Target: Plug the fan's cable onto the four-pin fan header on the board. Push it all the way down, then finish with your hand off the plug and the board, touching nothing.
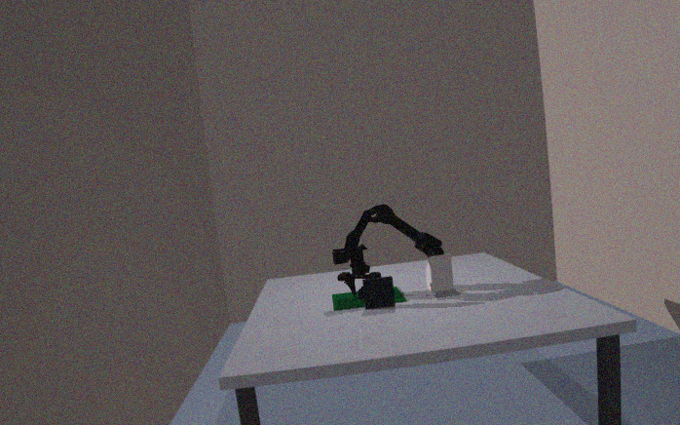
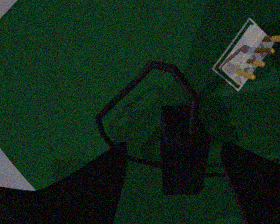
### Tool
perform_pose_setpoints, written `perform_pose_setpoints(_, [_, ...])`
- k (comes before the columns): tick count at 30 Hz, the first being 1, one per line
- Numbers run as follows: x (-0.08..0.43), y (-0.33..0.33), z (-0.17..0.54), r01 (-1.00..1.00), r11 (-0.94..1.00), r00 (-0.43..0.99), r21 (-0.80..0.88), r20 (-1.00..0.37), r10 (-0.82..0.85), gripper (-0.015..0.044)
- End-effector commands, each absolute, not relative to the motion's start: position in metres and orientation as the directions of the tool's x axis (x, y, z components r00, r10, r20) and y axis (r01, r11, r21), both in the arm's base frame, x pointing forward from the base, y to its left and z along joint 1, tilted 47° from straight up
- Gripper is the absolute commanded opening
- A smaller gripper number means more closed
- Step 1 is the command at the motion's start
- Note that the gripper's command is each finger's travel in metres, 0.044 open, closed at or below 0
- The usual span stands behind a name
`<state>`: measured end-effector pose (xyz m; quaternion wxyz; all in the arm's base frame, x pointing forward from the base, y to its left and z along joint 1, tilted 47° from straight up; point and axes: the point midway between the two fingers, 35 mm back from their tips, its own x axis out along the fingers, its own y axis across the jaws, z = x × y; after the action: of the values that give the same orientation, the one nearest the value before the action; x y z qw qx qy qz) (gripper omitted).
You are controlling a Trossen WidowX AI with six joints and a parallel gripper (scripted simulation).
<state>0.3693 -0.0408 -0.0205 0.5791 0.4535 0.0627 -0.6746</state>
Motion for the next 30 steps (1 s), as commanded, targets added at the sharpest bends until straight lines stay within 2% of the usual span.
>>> perform_pose_setpoints(1, [0.3696,-0.0407,-0.0199,0.837,-0.322,0.083,0.442,-0.685,-0.724,0.0248])
perform_pose_setpoints(30, [0.3696,-0.0407,-0.0199,0.837,-0.322,0.083,0.442,-0.685,-0.724,0.0055])
